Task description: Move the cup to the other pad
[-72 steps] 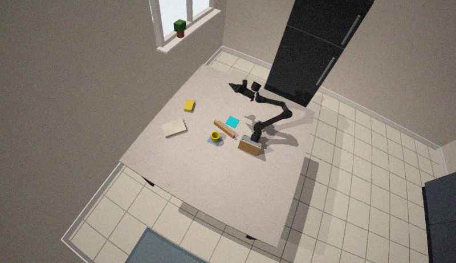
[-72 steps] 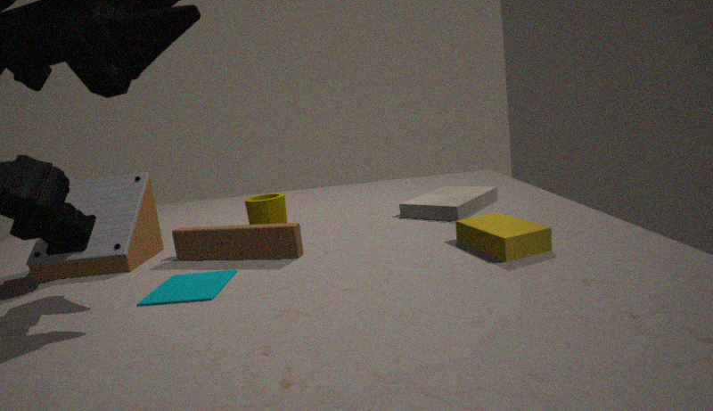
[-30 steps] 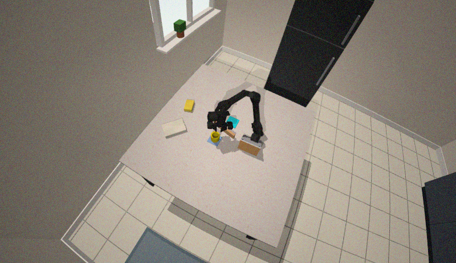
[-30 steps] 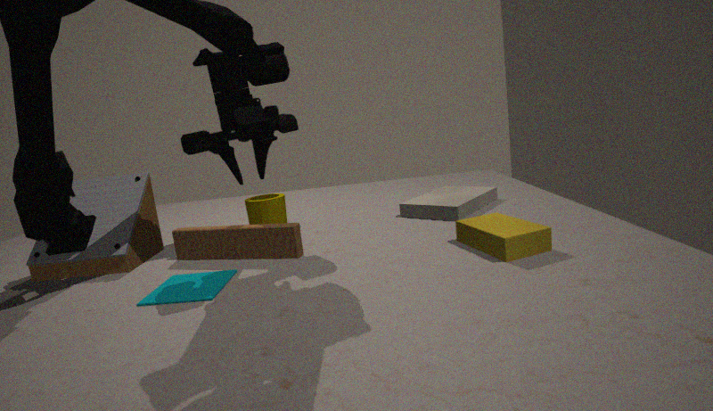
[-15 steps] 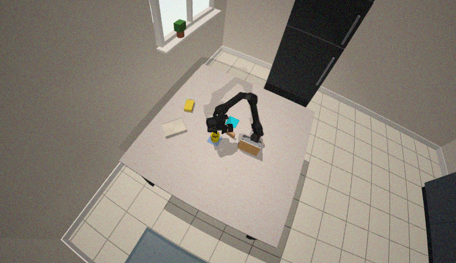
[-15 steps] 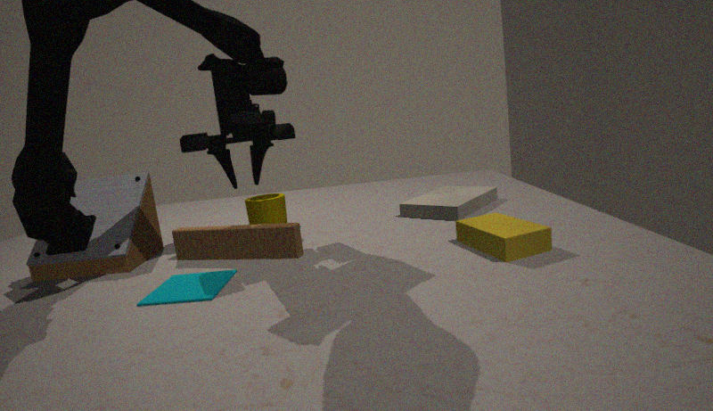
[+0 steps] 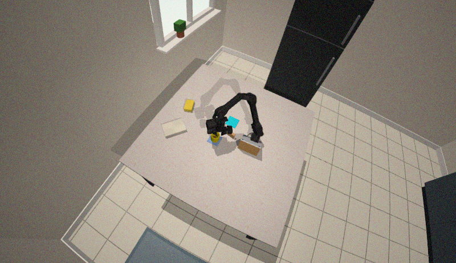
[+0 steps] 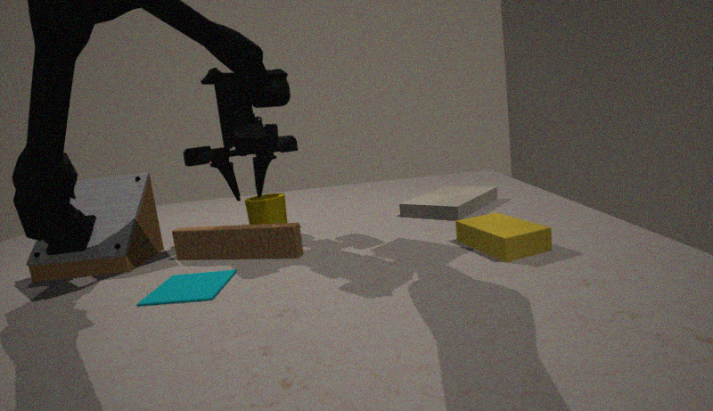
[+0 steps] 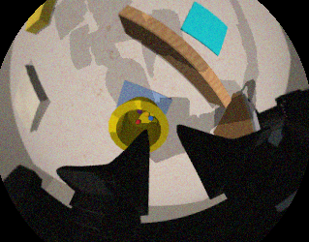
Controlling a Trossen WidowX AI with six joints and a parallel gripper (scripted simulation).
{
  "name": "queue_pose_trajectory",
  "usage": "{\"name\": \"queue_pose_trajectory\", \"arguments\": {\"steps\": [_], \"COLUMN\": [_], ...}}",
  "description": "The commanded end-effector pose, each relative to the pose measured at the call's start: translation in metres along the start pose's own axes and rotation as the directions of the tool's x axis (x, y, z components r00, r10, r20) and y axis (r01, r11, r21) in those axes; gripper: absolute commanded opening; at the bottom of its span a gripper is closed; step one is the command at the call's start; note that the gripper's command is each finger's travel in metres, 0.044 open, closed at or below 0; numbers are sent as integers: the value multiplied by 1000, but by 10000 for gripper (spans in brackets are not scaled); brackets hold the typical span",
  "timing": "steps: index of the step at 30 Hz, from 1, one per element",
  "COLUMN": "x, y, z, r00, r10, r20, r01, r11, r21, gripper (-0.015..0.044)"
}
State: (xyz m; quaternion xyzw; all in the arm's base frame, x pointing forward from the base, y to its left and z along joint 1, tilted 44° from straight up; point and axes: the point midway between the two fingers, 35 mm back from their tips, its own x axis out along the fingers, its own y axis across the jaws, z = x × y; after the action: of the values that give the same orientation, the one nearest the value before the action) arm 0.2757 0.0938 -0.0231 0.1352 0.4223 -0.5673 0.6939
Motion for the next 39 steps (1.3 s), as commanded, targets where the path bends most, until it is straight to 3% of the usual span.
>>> {"name": "queue_pose_trajectory", "arguments": {"steps": [1, 28, 39], "x": [10, 41, 39], "y": [-1, -3, -2], "z": [2, 3, 2], "r00": [1000, 1000, 1000], "r10": [-5, -6, -4], "r20": [5, 8, 3], "r01": [5, 6, 4], "r11": [1000, 1000, 1000], "r21": [-5, -4, 1], "gripper": [166, 166, 93]}}
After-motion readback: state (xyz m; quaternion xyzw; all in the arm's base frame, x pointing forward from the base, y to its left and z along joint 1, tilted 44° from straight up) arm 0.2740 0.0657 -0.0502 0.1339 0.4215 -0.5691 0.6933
